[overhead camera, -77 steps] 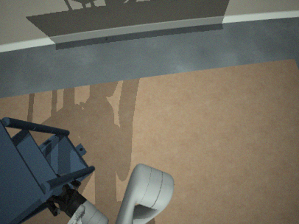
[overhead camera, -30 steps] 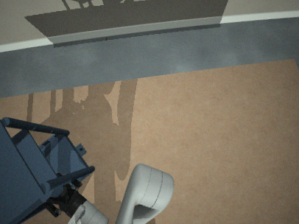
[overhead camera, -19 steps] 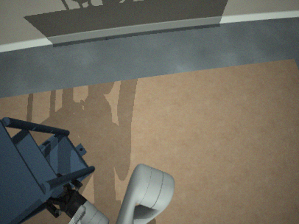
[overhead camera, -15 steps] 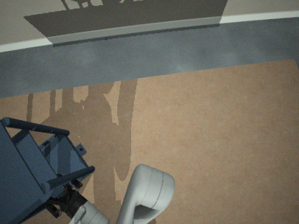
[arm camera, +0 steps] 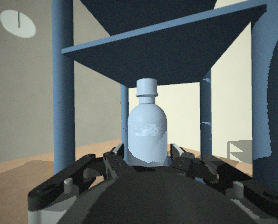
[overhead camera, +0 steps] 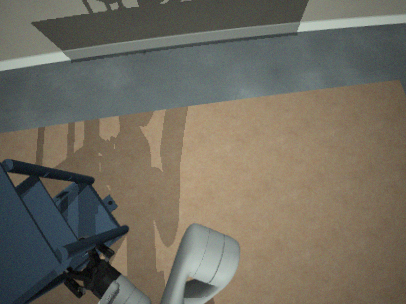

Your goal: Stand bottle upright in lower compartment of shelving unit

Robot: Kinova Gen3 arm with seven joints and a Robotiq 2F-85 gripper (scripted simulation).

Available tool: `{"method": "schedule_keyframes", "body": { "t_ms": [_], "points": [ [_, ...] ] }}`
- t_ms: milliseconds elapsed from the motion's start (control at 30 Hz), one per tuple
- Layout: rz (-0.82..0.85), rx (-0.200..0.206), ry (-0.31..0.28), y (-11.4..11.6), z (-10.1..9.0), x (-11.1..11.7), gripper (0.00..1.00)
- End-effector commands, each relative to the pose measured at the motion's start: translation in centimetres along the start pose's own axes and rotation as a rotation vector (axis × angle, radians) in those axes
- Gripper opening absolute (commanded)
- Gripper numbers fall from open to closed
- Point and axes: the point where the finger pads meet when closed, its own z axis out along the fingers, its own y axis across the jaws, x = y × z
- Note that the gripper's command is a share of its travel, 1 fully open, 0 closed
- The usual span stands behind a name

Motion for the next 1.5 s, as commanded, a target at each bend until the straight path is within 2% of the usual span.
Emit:
{"method": "schedule_keyframes", "body": {
  "t_ms": [0, 1467],
  "points": [
    [0.0, -0.002, 0.0, 0.1, -0.2, 0.0, 0.76],
    [0.0, -0.002, 0.0, 0.1, -4.0, 0.0, 0.76]
  ]
}}
